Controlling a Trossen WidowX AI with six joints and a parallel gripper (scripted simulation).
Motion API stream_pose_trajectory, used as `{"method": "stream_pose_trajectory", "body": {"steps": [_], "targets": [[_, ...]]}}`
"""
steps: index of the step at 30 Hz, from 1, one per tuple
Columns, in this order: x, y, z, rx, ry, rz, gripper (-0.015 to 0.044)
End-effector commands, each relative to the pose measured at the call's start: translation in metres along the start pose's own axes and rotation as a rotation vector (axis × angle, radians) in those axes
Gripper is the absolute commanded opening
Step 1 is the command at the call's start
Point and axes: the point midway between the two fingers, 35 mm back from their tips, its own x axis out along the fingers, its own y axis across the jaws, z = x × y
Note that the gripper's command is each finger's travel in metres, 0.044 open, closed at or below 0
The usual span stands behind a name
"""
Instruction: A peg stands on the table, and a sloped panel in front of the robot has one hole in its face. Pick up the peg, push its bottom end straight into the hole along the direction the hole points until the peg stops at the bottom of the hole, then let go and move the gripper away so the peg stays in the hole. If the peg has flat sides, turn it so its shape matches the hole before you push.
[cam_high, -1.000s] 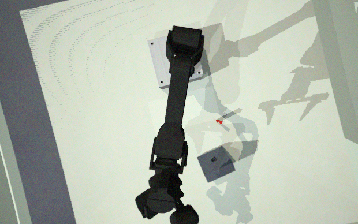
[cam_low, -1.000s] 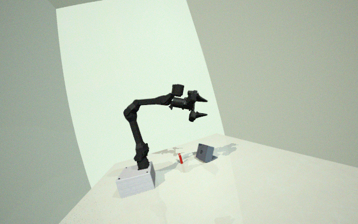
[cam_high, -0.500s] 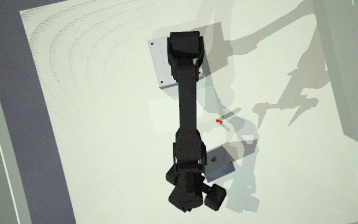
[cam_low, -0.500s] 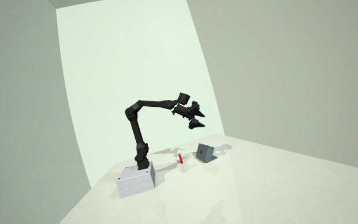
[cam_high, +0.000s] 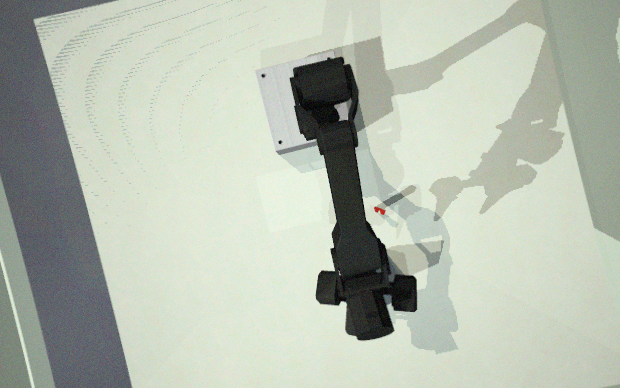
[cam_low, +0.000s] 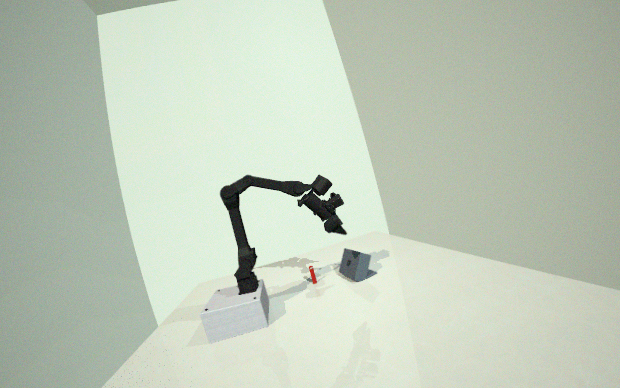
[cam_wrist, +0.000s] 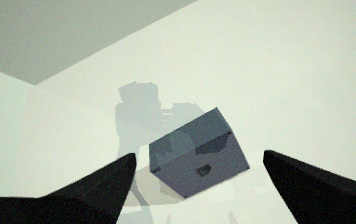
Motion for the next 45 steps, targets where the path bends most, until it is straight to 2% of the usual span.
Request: {"method": "stream_pose_trajectory", "body": {"steps": [1, 15, 31, 45], "targets": [[0.011, 0.004, -0.026, -0.104, 0.085, -0.015, 0.044], [0.024, 0.027, -0.108, -0.55, 0.341, 0.0, 0.044], [0.016, 0.033, -0.195, -1.087, 0.632, 0.076, 0.044], [0.018, 0.031, -0.207, -1.17, 0.676, 0.094, 0.044]]}}
